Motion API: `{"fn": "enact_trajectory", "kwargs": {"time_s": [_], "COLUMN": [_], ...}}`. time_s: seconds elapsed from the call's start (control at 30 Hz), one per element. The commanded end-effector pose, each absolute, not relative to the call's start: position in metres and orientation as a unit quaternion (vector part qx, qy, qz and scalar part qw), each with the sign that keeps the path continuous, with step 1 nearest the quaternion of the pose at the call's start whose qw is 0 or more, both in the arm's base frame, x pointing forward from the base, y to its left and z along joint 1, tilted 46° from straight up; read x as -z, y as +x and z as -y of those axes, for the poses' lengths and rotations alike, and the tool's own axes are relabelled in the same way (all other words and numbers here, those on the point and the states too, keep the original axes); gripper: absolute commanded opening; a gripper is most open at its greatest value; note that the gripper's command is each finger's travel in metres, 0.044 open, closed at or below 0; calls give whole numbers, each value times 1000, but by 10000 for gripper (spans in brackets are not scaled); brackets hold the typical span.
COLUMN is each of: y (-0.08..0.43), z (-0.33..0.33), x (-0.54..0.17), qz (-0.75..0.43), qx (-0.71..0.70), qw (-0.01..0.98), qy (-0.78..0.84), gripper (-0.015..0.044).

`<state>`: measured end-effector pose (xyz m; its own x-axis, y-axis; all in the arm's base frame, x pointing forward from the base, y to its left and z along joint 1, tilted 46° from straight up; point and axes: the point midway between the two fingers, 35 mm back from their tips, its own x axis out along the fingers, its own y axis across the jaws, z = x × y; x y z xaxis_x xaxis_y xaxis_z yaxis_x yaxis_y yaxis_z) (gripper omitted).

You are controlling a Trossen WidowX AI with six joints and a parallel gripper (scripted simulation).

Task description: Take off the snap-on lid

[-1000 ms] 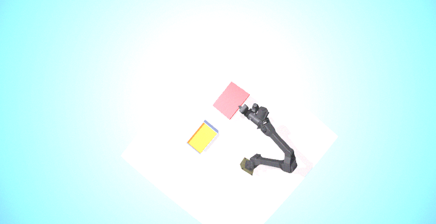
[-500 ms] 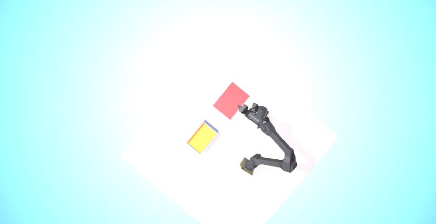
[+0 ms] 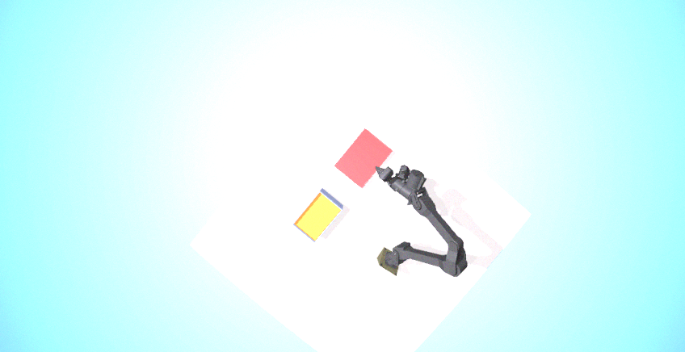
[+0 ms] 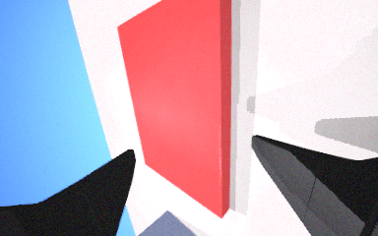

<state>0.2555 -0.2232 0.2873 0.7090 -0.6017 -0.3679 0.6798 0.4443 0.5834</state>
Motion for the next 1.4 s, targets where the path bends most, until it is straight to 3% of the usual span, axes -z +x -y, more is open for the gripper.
{"fn": "enact_trajectory", "kwargs": {"time_s": [0.0, 0.63, 1.37], "y": [247, 210, 202], "z": [220, 213, 186], "x": [-289, -285, -308], "qz": [-52, -52, -52], "qx": [374, 375, 375], "qw": [851, 851, 850], "qy": [366, 365, 366], "gripper": [440, 440, 440]}}
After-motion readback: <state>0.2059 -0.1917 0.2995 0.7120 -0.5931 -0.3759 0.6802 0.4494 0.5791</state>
